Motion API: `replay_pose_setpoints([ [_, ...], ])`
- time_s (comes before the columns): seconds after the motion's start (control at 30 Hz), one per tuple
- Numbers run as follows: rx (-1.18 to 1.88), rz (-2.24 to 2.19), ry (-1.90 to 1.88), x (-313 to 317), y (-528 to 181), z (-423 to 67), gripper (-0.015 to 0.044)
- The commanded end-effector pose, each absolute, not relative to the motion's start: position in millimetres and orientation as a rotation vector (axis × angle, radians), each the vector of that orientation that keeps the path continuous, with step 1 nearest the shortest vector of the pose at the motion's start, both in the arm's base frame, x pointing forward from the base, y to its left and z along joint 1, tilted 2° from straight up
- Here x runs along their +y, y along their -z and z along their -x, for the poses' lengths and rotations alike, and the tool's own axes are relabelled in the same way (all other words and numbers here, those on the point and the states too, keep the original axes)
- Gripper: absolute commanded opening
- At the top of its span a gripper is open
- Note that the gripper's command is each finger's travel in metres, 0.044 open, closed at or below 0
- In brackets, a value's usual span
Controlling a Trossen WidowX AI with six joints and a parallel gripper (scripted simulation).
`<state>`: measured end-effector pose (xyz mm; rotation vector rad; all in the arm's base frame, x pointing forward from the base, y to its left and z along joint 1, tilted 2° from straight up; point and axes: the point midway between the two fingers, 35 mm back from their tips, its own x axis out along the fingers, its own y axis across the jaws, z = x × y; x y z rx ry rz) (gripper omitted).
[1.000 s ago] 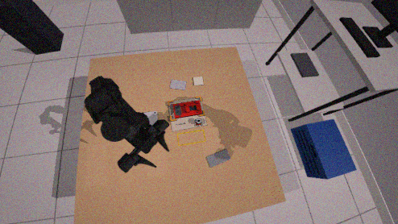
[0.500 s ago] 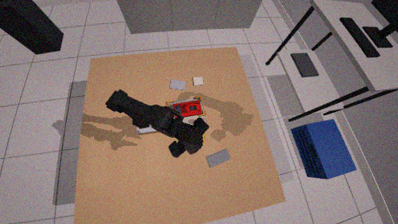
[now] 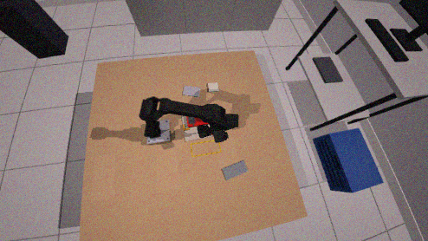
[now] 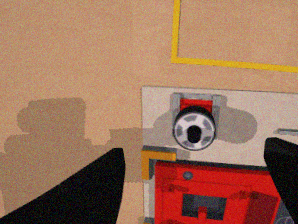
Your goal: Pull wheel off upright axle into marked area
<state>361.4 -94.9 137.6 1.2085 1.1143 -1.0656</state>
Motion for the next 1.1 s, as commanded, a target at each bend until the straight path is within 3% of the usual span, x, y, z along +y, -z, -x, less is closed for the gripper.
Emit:
replay_pose_setpoints([
  [0.0, 1.180, -1.256, 1.239, -49.8, -93.6, -361.9, 0.0300],
  [0.57, 1.181, -1.257, 1.248, -57.1, -88.3, -367.4, 0.0300],
  [1.07, 1.181, -1.257, 1.248, -56.1, -17.0, -366.9, 0.0300],
])
